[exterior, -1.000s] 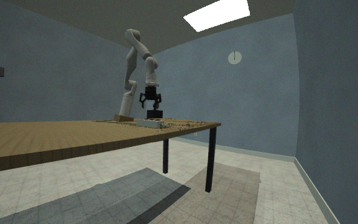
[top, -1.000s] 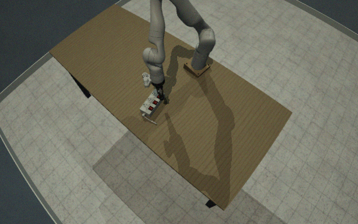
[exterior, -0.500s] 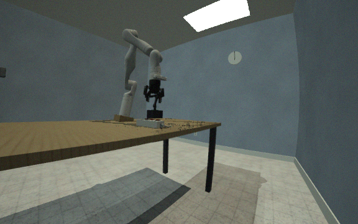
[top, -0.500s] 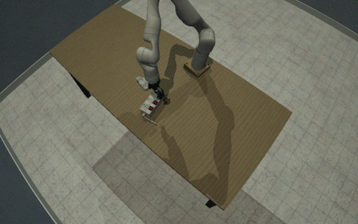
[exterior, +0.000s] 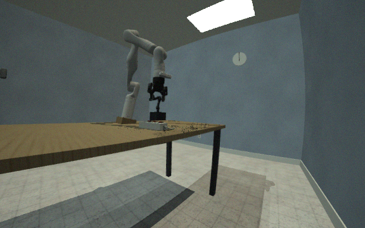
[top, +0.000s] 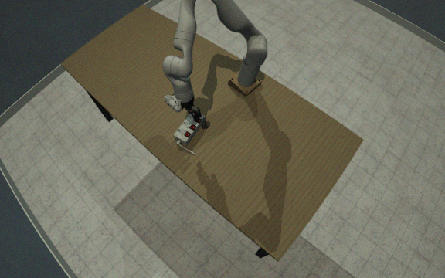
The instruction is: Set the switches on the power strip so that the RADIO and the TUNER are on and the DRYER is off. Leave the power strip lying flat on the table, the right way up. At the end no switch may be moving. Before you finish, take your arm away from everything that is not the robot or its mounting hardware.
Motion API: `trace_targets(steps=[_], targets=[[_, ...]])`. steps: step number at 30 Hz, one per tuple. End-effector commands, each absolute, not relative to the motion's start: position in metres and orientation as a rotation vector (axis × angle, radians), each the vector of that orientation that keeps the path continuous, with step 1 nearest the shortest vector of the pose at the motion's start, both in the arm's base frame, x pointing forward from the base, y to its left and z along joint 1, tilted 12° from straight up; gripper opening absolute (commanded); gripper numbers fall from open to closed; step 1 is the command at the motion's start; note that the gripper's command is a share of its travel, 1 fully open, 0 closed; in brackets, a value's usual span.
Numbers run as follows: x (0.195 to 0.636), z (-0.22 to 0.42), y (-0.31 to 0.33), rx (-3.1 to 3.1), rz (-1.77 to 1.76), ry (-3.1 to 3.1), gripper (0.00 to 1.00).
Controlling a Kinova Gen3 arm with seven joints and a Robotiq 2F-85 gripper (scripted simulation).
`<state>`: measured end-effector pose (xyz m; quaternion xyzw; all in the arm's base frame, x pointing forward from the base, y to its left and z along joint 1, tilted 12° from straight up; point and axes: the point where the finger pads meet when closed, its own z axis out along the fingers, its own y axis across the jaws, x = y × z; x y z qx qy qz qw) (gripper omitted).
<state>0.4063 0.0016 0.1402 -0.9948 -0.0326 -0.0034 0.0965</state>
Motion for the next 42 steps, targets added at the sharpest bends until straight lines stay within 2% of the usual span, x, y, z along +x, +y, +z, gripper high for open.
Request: trace_targets(steps=[1, 25, 42], targets=[[0.406, 0.142, 0.002, -2.941, -0.005, -0.105, 1.00], [0.405, 0.140, 0.003, -2.942, 0.005, -0.070, 1.00], [0.399, 0.131, 0.011, -2.926, 0.068, 0.215, 1.00]])
